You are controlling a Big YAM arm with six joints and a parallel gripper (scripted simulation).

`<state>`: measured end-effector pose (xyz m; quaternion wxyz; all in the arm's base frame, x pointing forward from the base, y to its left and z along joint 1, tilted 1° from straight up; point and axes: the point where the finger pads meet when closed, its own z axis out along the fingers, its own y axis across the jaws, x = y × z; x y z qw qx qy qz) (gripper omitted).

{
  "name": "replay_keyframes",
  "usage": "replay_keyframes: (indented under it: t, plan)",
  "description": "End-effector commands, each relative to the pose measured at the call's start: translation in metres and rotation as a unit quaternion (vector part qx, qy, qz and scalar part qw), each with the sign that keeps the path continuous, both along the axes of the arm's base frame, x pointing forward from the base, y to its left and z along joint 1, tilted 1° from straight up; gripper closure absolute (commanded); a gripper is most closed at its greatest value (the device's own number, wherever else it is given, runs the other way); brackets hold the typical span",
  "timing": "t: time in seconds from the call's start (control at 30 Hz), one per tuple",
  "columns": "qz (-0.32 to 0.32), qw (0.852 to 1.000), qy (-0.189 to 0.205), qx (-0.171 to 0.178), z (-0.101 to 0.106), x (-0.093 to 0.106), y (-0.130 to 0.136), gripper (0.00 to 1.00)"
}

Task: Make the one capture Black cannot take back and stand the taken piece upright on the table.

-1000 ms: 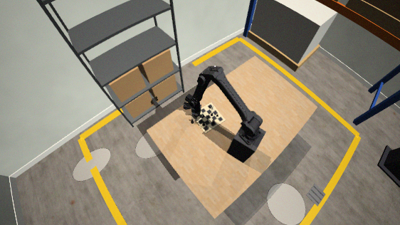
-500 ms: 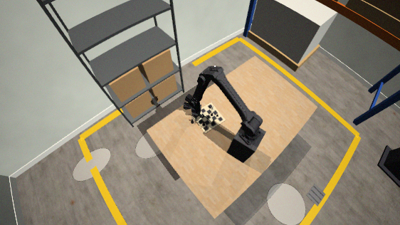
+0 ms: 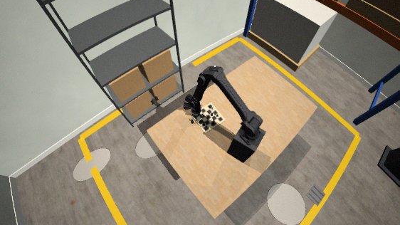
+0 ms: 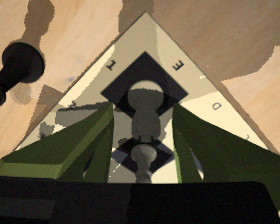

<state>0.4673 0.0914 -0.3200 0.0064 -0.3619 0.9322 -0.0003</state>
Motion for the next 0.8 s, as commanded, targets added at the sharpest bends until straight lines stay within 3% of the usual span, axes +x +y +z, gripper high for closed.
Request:
replay_keyframes:
  t: [0.0, 0.17, 0.27, 0.43, 0.77]
  plan:
    - [0.008, 1.000, -0.016, 0.004, 0.000, 0.015, 0.005, 0.64]
    - [0.008, 1.000, -0.017, 0.004, 0.003, 0.016, 0.005, 0.64]
    - [0.008, 1.000, -0.019, 0.004, 0.020, 0.017, 0.005, 0.64]
    - [0.008, 1.000, -0.014, 0.003, 0.027, 0.013, 0.004, 0.64]
    - [0.008, 1.000, -0.014, 0.003, 0.077, 0.010, 0.003, 0.64]
